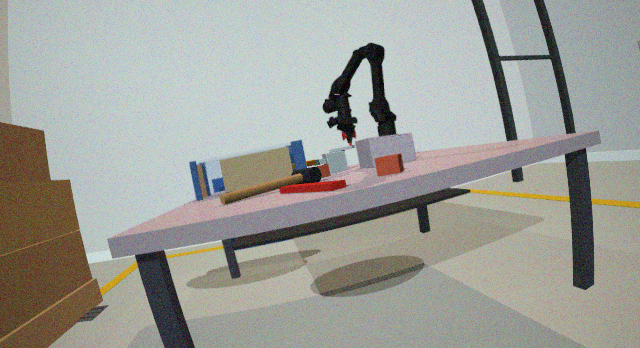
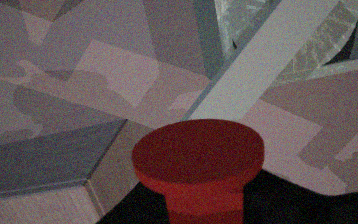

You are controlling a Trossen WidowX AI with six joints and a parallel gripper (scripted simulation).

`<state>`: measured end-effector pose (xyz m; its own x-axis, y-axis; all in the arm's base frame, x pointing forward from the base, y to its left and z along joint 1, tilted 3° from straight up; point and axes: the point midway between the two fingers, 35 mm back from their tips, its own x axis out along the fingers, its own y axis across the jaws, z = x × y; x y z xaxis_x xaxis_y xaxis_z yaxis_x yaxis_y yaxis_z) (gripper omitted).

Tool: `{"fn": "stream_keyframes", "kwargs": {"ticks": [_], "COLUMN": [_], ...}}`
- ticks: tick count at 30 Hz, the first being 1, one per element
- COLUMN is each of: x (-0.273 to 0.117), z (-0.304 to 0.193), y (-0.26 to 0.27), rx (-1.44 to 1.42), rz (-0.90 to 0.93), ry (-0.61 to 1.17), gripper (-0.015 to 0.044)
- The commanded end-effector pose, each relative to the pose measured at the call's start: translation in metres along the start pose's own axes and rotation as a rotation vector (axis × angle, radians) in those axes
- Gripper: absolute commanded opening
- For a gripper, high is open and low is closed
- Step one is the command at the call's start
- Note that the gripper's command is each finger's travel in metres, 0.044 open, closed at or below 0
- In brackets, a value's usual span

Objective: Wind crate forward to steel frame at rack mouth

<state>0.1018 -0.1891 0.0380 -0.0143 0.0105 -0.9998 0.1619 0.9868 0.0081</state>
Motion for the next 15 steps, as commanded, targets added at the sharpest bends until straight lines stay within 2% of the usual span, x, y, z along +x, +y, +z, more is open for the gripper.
{"fn": "stream_keyframes", "kwargs": {"ticks": [1,15], "x": [0.0,-0.001], "z": [-0.009,-0.018], "y": [-0.01,-0.025], "rx": [0.01,0.01], "rz": [-0.021,-0.023], "ry": [0.025,0.026], "gripper": [0.0,0.0]}}
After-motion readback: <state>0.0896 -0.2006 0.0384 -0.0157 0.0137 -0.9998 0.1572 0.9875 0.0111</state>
